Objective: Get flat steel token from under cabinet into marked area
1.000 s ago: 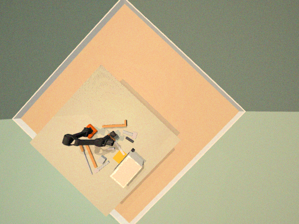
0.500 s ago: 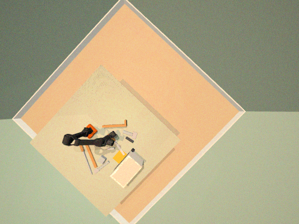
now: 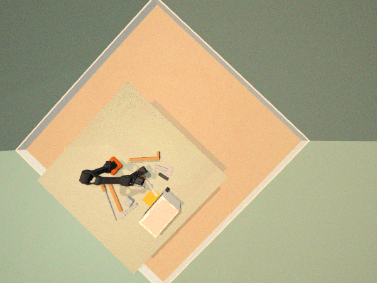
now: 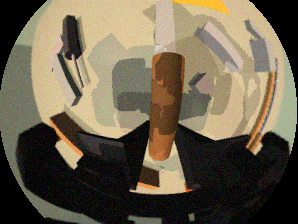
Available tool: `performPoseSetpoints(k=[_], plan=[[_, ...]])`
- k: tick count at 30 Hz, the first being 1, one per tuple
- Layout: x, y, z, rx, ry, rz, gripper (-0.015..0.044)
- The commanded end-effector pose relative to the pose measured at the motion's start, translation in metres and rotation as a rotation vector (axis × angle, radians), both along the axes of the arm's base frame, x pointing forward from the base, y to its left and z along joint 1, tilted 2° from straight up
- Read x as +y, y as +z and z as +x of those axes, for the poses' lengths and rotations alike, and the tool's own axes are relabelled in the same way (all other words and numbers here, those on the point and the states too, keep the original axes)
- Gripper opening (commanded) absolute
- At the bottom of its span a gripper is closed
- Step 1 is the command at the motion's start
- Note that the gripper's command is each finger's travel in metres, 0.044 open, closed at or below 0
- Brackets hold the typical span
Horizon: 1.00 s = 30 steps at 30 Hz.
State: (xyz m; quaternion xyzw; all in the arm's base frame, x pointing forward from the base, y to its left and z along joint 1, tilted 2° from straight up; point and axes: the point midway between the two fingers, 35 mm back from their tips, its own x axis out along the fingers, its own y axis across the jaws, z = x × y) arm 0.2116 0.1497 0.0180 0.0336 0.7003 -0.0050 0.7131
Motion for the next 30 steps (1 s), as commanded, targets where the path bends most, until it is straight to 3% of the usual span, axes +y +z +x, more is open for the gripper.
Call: performPoseSetpoints(k=[1, 30], plan=[[0.0, 0.001, 0.007, 0.0, 0.004, 0.003, 0.0], [-0.001, 0.002, 0.047, -0.001, 0.006, 0.002, 0.0]])
